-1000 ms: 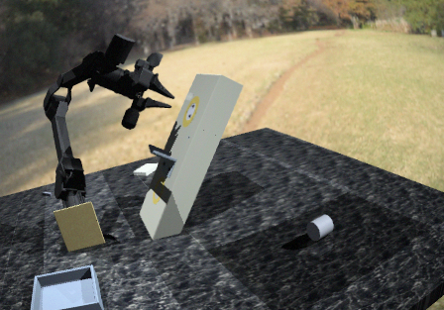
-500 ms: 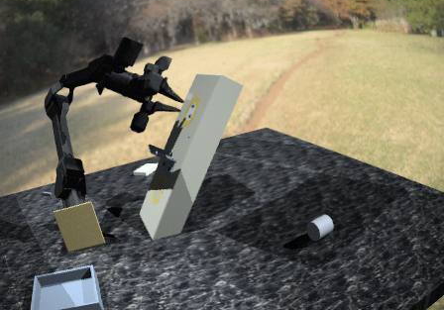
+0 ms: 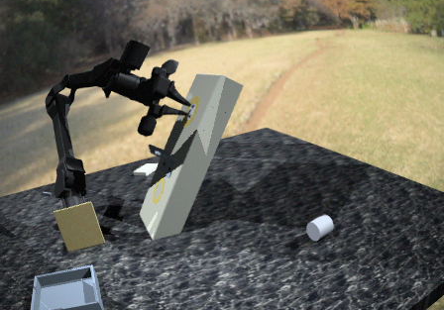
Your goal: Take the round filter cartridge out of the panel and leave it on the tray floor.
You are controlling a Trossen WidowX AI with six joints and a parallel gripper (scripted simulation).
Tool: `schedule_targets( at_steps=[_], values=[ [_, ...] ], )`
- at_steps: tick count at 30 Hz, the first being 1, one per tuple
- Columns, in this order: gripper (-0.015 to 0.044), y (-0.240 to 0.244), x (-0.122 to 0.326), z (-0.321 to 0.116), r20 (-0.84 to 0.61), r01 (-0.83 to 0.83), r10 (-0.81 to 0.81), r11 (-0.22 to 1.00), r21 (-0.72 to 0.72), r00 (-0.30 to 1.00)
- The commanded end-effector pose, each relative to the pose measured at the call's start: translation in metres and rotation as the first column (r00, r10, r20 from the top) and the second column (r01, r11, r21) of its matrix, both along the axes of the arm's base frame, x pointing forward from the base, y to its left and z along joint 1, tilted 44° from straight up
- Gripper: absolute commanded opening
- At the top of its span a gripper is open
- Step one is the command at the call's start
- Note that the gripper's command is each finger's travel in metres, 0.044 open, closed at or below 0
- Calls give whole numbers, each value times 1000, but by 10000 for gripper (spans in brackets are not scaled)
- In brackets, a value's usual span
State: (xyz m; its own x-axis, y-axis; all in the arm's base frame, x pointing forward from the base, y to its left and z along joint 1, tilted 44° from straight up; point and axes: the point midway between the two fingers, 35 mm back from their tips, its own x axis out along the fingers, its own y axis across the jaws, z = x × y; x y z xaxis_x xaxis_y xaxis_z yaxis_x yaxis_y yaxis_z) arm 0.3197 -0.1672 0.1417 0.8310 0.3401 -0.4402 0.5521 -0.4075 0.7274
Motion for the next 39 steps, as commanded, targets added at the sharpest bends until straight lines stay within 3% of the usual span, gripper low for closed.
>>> schedule_targets(
  at_steps=[1, 39],
  values=[
    [94, 1, 0, -3, -6, 5, -5, 1000, 3, 1000],
    [94, 1, 3, -4, -6, 5, -5, 1000, 3, 1000]
  ],
)
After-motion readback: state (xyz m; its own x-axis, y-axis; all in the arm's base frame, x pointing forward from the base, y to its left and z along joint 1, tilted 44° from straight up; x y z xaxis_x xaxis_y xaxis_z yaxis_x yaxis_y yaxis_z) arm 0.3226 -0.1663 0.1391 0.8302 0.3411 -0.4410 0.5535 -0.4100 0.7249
